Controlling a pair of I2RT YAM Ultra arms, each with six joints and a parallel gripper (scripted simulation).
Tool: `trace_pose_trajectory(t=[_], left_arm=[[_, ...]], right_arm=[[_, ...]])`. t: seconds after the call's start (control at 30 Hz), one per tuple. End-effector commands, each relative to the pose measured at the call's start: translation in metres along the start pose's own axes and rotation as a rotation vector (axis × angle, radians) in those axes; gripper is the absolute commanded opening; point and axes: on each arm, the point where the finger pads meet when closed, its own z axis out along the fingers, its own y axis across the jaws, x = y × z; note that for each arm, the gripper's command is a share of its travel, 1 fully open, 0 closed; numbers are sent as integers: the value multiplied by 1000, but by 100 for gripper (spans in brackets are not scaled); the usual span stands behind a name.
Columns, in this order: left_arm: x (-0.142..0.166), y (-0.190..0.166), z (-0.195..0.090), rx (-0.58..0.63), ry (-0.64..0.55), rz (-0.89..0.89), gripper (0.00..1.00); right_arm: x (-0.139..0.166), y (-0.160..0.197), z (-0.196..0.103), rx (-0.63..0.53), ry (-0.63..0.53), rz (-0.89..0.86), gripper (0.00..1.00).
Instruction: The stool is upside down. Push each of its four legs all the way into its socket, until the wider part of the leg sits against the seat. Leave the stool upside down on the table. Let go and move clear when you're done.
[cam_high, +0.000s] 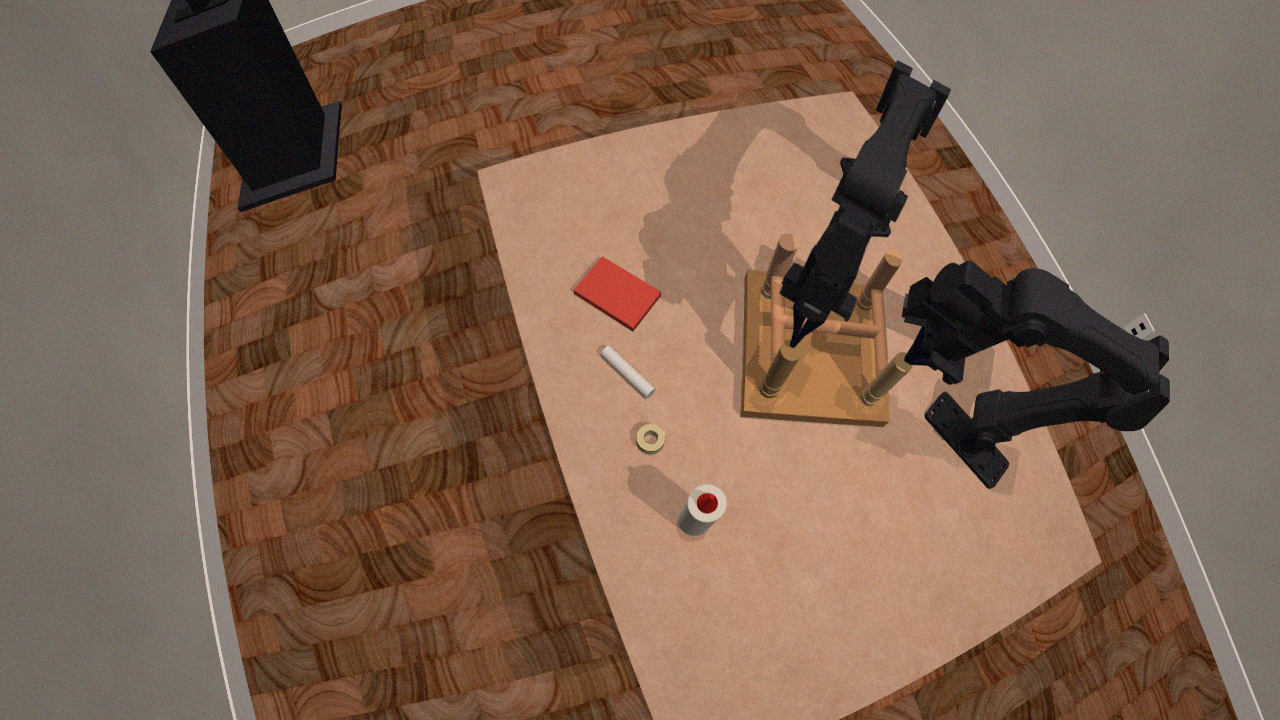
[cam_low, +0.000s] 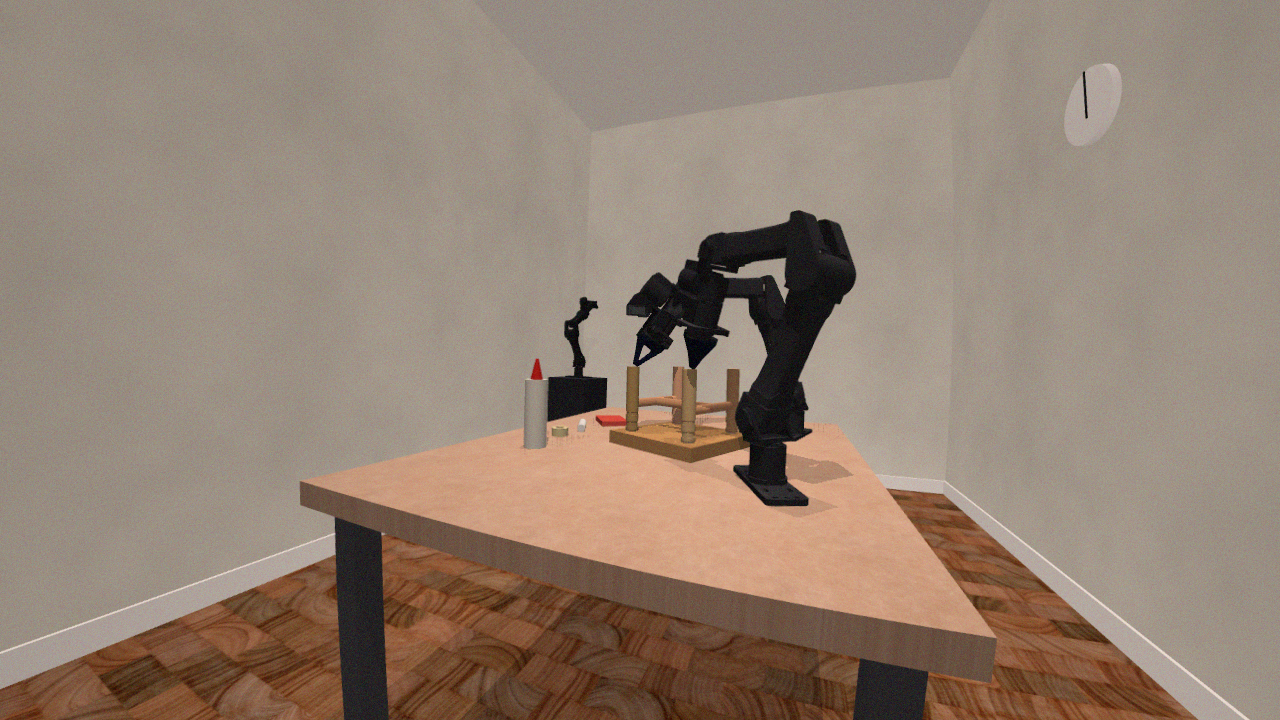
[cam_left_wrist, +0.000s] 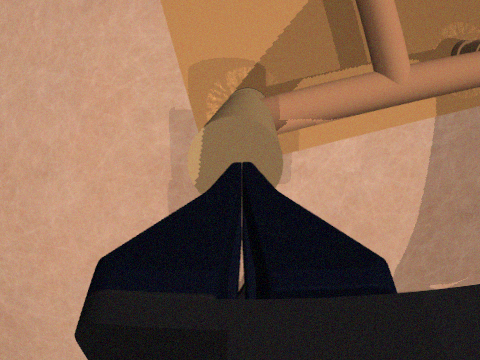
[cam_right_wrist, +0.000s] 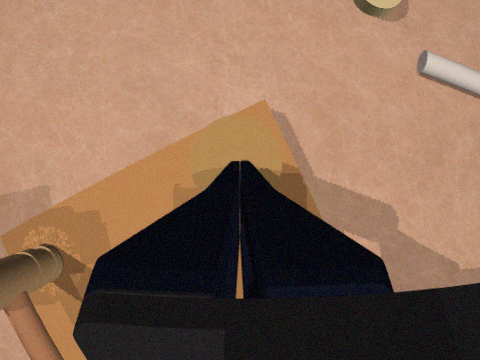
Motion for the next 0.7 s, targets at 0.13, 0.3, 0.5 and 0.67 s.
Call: trace_pose_trajectory(t=[0.13, 0.3, 0.5, 0.67], left_arm=[[66, -5, 26, 16, 281, 6, 0], [76, -6, 30, 14, 283, 6, 0], [85, -6, 31, 11, 257, 4, 0], [4, -1, 2, 6, -36, -7, 0]], right_arm=[[87, -3, 19, 6, 264, 3, 0], [89, -2, 16, 3, 246, 3, 0], [93, -2, 14, -1, 238, 2, 0], [-5, 9, -10, -25, -68, -13, 0]])
